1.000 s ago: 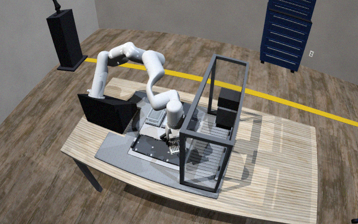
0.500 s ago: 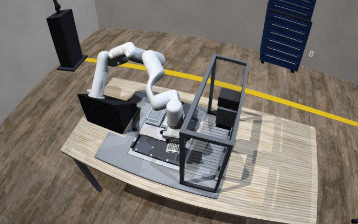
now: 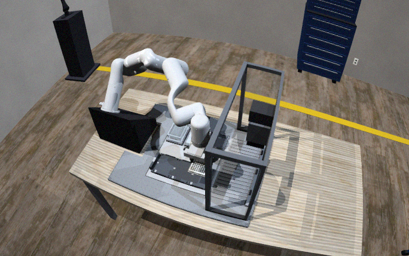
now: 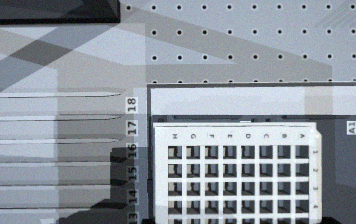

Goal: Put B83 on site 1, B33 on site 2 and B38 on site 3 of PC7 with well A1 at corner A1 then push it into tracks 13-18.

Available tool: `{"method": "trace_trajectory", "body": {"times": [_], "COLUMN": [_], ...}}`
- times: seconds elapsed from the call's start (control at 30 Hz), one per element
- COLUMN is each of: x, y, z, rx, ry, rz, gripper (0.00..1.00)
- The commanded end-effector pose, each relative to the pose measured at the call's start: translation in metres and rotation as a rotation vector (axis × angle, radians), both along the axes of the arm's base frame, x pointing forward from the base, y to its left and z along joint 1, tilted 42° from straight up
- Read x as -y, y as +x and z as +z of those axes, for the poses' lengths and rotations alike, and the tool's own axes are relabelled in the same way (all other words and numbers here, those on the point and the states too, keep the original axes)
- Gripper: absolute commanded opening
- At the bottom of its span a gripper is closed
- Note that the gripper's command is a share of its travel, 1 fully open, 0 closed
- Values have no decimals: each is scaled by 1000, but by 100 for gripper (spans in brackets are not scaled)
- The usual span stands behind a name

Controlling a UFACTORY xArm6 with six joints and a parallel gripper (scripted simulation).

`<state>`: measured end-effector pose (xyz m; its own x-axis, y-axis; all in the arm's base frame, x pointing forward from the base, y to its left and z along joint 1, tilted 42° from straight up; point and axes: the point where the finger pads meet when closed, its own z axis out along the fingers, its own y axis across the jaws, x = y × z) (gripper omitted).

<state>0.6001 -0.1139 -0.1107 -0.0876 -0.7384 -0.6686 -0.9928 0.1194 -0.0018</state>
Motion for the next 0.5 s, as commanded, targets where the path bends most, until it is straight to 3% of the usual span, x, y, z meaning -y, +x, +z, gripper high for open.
{"method": "trace_trajectory", "body": {"times": [0.0,0.47], "x": [2,-7], "y": [1,3], "z": [2,-8], "rx": [3,3], "ry": [-2,-2], "rz": [-3,-3], "gripper": [0,0]}}
